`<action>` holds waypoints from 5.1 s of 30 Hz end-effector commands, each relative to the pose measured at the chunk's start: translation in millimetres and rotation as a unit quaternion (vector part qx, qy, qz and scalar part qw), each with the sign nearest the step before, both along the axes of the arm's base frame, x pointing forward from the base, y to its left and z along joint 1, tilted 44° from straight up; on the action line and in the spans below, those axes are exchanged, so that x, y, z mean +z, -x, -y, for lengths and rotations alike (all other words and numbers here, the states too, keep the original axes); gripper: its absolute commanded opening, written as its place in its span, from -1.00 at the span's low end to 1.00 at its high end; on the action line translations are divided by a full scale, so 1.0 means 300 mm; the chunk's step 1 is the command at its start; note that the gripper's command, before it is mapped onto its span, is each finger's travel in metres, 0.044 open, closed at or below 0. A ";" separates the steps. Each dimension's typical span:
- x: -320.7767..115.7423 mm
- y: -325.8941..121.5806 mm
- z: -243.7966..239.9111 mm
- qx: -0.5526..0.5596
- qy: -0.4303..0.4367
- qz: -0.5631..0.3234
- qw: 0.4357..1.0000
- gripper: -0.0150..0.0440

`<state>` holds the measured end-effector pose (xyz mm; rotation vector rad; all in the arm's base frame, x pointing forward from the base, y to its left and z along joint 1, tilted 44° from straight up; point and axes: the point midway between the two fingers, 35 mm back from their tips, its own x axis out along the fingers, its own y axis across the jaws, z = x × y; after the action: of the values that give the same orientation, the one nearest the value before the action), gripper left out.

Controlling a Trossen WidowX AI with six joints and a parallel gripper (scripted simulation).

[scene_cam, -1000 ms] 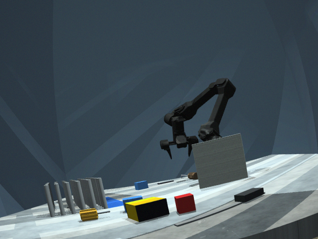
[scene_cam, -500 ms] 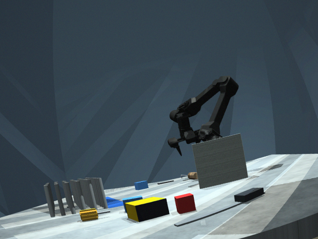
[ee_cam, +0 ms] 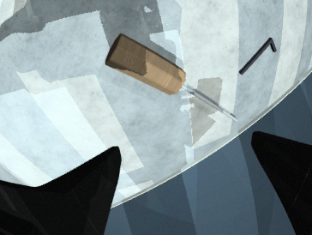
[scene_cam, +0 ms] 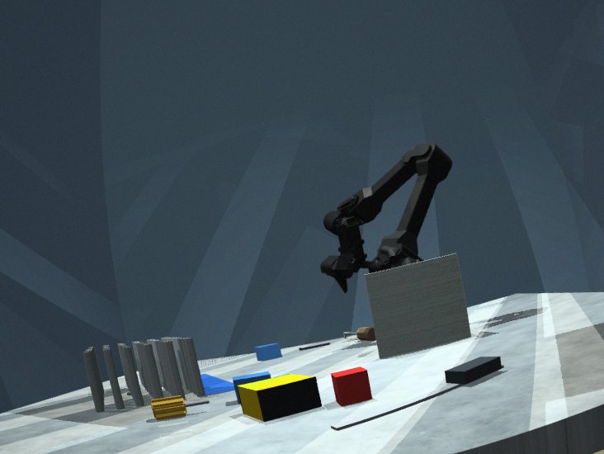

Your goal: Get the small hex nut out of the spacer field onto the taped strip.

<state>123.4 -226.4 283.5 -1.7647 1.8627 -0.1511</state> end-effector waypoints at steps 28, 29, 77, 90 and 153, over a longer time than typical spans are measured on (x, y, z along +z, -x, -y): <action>-0.068 -0.006 0.055 -0.279 -0.035 0.868 0.409 1.00; -0.069 -0.006 0.056 -0.282 -0.035 0.878 0.385 1.00; -0.123 0.006 0.109 -0.210 -0.051 0.615 -0.759 1.00; -0.130 0.010 0.116 -0.151 -0.047 0.414 -0.897 1.00; -0.172 -0.017 0.142 -0.101 -0.045 0.459 -0.881 0.46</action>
<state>127.2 -265.0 237.7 -2.3032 2.2583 0.8190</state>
